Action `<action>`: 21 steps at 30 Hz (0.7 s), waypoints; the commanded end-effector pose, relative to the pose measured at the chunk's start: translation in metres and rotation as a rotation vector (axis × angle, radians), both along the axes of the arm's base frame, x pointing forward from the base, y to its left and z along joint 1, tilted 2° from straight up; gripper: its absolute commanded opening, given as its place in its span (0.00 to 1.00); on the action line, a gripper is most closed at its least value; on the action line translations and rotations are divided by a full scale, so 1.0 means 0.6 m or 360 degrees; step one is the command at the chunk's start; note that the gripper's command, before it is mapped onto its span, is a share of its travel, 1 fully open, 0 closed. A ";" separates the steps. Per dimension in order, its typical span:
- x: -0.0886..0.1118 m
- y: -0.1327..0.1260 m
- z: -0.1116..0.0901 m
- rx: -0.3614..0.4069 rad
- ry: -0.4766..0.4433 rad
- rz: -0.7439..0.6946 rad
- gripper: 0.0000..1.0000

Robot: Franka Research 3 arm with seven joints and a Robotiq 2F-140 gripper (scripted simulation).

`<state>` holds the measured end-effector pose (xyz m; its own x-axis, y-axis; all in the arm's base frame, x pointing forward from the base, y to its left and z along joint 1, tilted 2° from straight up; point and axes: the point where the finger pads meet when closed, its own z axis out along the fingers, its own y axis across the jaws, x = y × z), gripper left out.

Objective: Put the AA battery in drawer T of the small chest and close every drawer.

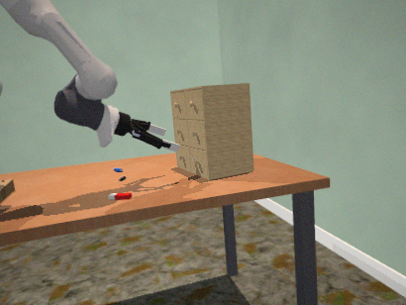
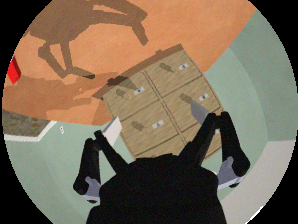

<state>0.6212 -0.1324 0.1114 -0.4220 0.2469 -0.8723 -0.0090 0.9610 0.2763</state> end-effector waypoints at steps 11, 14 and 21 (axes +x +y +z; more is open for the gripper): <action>0.023 0.008 0.024 -0.0483 -0.0423 0.0010 1.00; 0.023 0.008 0.024 -0.0483 -0.0423 0.0010 1.00; 0.023 0.008 0.024 -0.0483 -0.0423 0.0010 1.00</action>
